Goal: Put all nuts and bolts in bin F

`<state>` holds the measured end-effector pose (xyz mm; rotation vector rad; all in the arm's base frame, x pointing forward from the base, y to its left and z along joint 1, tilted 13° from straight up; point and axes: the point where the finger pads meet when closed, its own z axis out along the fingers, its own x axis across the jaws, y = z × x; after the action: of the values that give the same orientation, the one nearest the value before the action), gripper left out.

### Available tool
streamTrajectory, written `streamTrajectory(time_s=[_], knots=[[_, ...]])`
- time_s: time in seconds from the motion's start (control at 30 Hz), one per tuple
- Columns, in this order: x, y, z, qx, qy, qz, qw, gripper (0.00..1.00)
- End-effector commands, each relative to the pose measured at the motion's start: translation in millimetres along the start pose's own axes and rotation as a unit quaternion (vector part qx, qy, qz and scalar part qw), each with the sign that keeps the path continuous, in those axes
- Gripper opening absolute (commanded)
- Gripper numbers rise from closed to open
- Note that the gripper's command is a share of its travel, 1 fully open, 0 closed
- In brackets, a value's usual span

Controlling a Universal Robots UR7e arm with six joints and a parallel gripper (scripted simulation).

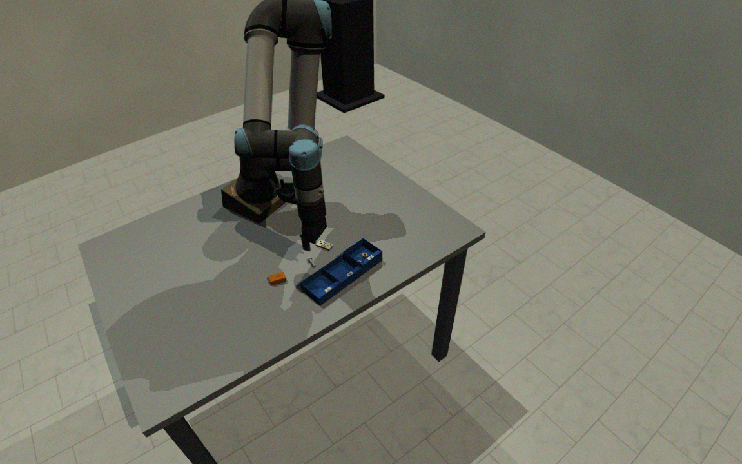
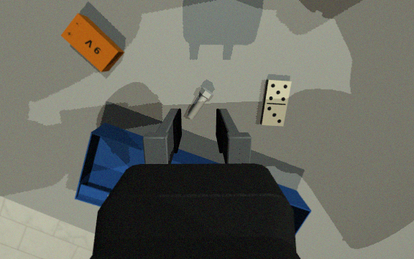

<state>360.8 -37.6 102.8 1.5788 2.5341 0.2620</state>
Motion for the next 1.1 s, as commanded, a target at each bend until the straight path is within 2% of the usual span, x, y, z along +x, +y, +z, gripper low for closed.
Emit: streamTrajectory(time_s=[0.0,0.13,0.2,0.23,0.43,1.07], knots=[[-0.2,0.1,-0.2,0.001,-0.002,0.078,0.997,0.62],[-0.2,0.2,-0.2,0.000,-0.001,0.153,0.988,0.62],[-0.2,0.2,-0.2,0.000,-0.001,0.153,0.988,0.62],[-0.2,0.1,-0.2,0.000,-0.001,0.202,0.979,0.62],[-0.1,0.1,-0.2,0.002,-0.004,0.290,0.957,0.62],[-0.1,0.2,-0.2,0.002,-0.004,0.290,0.957,0.62]])
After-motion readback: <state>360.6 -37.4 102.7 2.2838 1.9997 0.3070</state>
